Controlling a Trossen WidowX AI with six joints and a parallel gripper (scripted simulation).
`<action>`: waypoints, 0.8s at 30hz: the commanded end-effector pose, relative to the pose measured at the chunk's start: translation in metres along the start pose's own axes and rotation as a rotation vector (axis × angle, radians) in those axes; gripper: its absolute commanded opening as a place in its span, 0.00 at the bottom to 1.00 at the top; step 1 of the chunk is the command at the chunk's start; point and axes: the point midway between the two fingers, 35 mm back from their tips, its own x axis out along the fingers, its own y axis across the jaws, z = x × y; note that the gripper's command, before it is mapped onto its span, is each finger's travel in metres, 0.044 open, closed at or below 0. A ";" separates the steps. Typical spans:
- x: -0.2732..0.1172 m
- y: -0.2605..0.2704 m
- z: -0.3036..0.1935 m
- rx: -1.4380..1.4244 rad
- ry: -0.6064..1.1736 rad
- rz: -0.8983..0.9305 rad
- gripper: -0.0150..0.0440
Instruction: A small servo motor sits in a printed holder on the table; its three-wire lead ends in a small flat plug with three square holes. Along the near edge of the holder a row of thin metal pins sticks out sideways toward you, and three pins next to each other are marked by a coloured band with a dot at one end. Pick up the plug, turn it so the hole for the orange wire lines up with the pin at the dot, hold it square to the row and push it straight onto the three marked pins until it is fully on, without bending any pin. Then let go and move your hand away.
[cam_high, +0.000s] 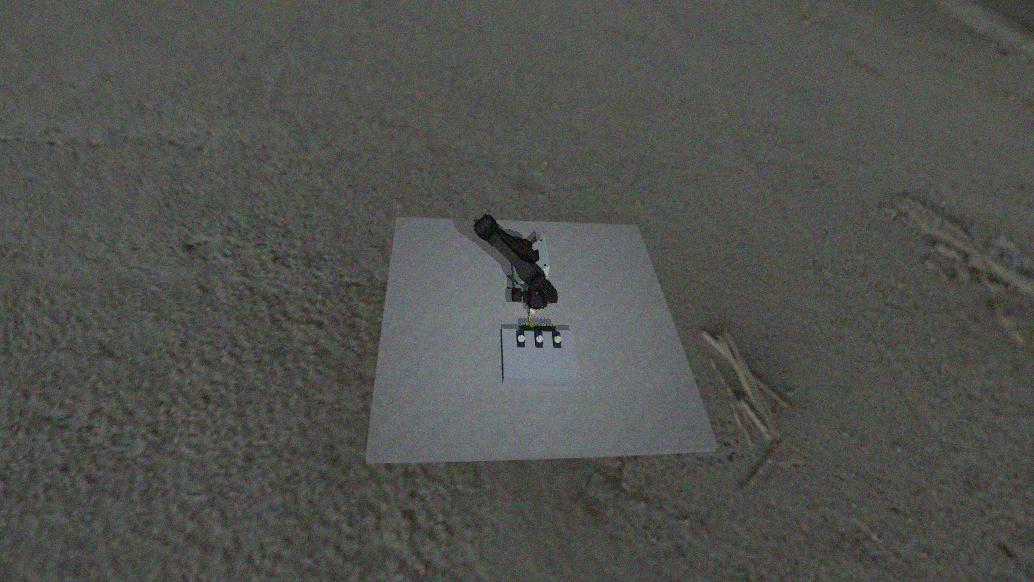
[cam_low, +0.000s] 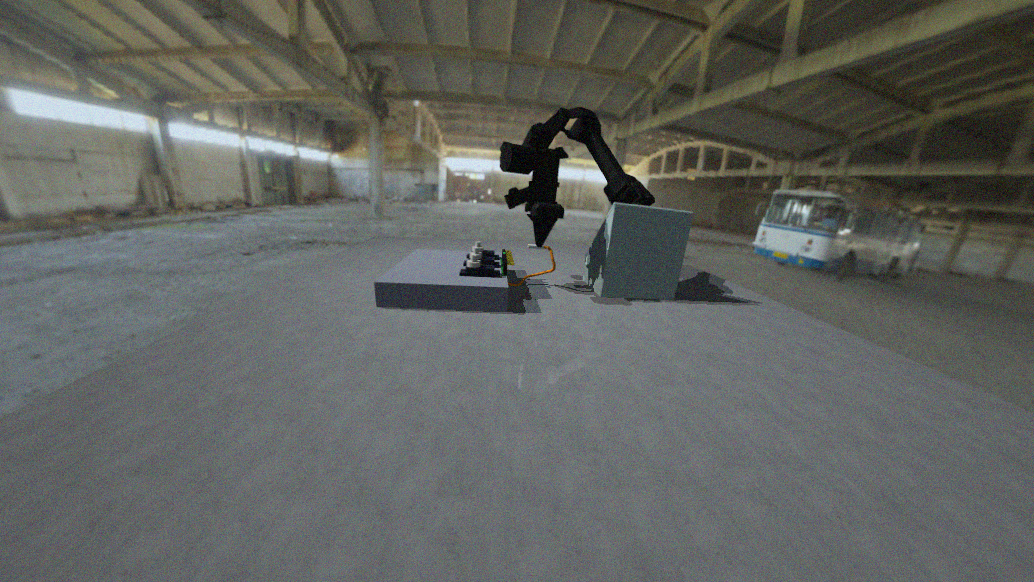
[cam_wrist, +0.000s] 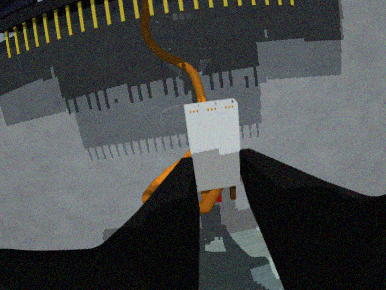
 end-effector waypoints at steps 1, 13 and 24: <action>0.022 -0.002 -0.004 -0.008 0.007 -0.010 0.25; 0.024 -0.002 0.012 -0.007 0.007 -0.011 0.25; 0.021 -0.004 0.032 -0.007 0.006 -0.011 0.25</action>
